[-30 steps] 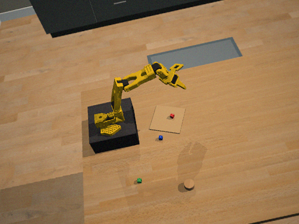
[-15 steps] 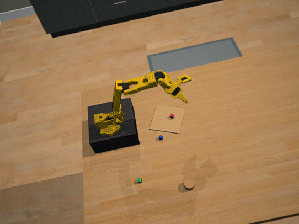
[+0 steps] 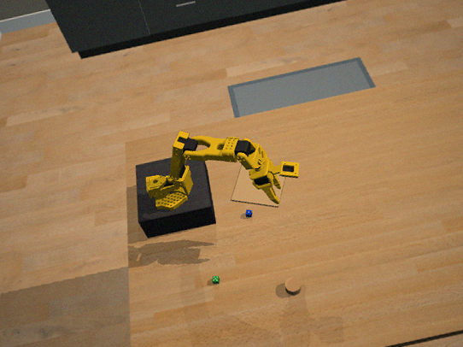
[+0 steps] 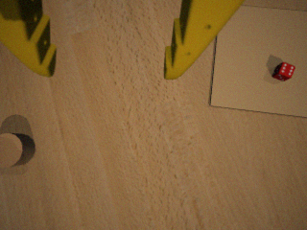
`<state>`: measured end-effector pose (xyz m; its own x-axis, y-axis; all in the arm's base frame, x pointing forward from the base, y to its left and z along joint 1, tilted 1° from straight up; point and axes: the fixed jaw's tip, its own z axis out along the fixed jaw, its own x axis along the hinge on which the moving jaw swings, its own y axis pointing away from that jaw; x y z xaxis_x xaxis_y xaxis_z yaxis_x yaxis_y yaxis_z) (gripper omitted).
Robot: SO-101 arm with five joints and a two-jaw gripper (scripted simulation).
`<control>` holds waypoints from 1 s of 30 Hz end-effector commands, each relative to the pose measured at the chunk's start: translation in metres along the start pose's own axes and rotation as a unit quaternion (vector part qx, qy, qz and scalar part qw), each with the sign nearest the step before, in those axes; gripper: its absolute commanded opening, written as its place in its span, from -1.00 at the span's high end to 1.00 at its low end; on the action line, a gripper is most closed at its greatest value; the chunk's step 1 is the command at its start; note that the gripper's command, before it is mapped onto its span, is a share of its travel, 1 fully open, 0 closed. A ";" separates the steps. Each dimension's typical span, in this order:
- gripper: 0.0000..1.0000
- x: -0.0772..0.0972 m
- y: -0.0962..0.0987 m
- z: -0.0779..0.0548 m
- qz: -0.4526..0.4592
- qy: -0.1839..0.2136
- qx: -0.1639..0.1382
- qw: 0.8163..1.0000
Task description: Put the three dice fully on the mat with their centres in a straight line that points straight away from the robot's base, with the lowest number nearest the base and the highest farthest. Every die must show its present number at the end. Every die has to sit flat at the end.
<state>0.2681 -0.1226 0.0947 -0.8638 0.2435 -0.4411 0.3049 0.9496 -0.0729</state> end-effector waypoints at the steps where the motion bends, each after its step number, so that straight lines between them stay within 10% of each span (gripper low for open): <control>1: 0.49 0.006 -0.034 -0.001 0.102 -0.005 0.027 0.994; 14: 0.49 0.044 -0.120 -0.010 0.378 -0.011 0.098 0.920; 26: 0.49 0.108 -0.211 -0.032 0.650 -0.046 0.175 0.738; 30: 0.49 0.110 -0.214 -0.033 0.658 -0.047 0.177 0.730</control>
<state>0.0974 -0.2874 0.0915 0.2697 0.8731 -0.4061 0.9524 -0.1797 0.2461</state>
